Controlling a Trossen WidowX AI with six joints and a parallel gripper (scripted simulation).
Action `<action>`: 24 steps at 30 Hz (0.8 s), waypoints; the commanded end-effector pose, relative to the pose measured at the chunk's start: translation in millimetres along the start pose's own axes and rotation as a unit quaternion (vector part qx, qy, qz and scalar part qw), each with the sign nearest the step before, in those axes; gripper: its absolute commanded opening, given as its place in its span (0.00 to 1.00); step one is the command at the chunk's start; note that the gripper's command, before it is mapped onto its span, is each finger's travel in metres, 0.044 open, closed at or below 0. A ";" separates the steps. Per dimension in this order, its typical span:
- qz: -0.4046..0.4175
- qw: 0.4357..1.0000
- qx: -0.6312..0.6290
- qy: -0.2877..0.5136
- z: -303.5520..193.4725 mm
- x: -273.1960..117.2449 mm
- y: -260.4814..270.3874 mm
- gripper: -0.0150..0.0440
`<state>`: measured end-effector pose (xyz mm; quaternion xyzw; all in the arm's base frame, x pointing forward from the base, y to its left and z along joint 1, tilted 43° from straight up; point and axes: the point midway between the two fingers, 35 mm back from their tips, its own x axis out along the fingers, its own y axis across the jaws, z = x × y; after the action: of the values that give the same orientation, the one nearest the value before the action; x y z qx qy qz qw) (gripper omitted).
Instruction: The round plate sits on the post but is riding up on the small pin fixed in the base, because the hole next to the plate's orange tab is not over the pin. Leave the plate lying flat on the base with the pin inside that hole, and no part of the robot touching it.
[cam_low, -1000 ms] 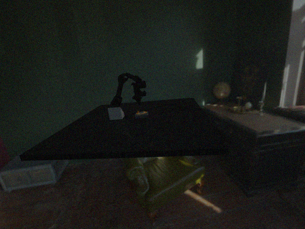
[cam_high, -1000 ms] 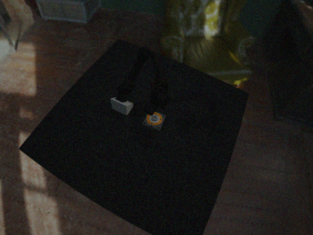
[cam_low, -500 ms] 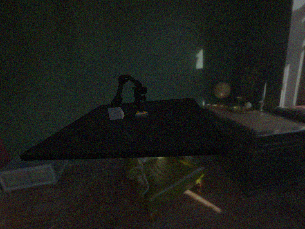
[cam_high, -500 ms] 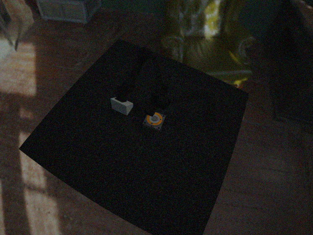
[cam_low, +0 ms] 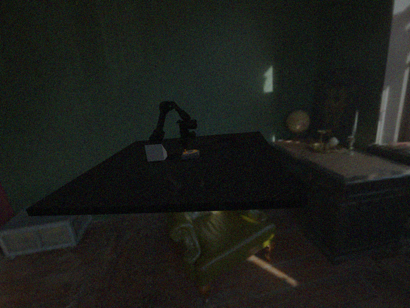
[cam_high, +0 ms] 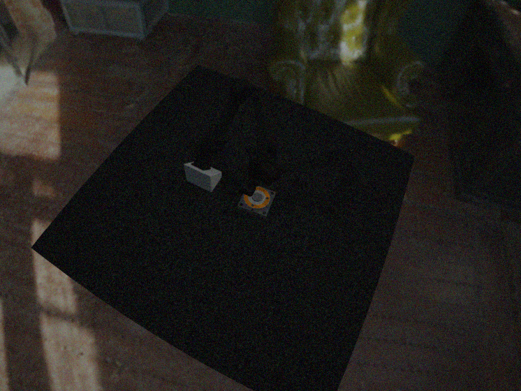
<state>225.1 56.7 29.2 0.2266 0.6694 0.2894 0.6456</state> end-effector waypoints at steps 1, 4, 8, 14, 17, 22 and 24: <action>0.001 1.000 -0.001 0.001 -6.9 1.4 -5.1 0.25; 0.001 1.000 -0.001 0.001 -9.4 1.5 -7.7 0.25; 0.001 1.000 -0.001 0.001 -12.4 1.6 -11.1 0.25; 0.001 1.000 -0.001 0.001 -14.5 1.6 -16.2 0.25; 0.000 1.000 -0.001 0.001 -15.1 1.6 -19.1 0.25; 0.000 1.000 -0.001 0.001 -16.7 1.4 -23.8 0.25; 0.000 1.000 -0.001 0.001 -17.3 1.5 -25.9 0.25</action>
<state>213.1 39.8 15.2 0.2290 0.6663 0.2904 0.6475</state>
